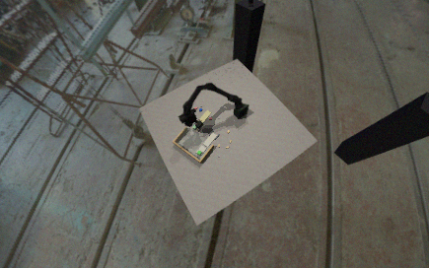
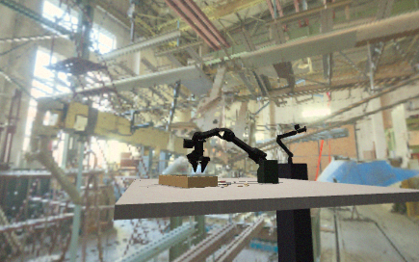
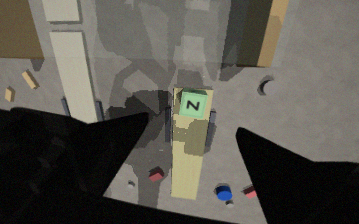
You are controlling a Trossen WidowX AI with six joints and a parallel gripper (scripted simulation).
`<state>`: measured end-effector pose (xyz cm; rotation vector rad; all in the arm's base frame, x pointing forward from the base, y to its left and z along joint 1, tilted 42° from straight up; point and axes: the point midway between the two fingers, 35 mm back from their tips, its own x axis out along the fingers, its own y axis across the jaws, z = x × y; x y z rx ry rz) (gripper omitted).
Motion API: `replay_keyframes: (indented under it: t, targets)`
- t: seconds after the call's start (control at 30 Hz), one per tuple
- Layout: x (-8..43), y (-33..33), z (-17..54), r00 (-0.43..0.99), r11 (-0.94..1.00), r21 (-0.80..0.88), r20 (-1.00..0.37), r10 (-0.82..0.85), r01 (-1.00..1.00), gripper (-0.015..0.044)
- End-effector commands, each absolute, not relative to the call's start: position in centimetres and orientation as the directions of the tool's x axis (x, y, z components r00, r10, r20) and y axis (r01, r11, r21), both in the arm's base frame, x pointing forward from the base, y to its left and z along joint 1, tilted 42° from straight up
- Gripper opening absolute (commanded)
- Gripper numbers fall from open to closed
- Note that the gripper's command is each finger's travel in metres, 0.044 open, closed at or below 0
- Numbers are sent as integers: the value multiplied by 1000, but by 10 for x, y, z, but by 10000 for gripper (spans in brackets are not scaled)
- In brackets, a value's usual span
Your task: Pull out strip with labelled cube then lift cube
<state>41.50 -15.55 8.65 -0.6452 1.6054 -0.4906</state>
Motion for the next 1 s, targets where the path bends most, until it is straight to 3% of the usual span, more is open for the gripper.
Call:
replay_keyframes:
  t: [0.0, 0.23, 0.97]
  targets:
    - [423, -155, 85, -71, 750, -650, -748, -660, -121, 414]
    - [423, -161, 78, -71, 750, -650, -748, -660, -121, 250]
    - [421, -185, 51, -71, 749, -652, -747, -661, -121, 250]
